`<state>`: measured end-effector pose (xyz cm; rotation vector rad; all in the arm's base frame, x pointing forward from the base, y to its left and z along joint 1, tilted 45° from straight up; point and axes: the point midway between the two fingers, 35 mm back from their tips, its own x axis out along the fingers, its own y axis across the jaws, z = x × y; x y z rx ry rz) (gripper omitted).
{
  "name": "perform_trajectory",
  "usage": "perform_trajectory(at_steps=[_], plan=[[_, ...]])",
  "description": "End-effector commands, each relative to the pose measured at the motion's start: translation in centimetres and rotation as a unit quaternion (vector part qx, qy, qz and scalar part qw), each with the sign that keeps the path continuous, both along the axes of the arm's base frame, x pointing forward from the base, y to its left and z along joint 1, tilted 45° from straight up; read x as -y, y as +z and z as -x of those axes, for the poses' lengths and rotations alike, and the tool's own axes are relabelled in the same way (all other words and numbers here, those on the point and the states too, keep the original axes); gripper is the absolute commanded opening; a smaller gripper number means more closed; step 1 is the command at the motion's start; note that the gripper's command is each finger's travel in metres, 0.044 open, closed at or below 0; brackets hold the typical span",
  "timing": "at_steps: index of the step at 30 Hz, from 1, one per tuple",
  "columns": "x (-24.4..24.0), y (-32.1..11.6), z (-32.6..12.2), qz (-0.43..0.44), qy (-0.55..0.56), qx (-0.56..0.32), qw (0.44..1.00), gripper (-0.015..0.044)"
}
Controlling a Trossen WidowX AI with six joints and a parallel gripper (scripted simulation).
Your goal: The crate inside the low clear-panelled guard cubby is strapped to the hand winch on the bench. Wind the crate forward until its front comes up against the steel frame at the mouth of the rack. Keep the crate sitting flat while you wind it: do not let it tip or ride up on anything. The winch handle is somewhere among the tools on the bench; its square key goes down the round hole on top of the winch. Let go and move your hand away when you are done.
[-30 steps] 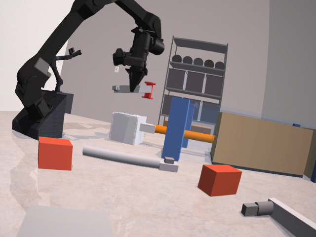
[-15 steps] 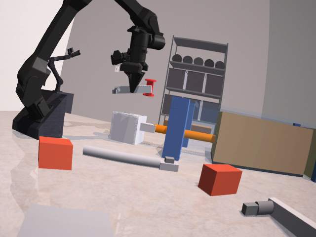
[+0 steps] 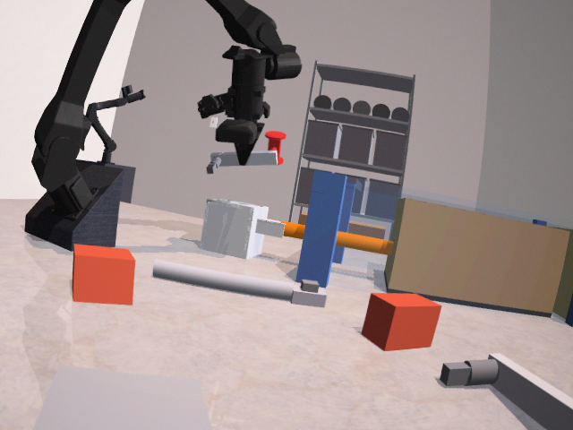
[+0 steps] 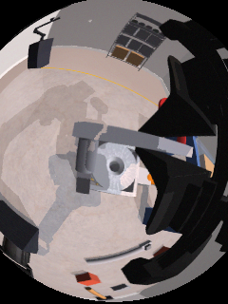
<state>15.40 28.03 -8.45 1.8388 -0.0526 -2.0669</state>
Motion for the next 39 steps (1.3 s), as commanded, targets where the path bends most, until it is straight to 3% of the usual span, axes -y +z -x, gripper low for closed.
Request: perform_trajectory(at_steps=[1, 39], plan=[[-0.34, 0.38, -0.06, -0.042, -0.002, -0.003, 0.999, 0.0], [-0.23, 0.33, -0.12, -0.345, -0.039, -0.039, 0.937, 0.0]])
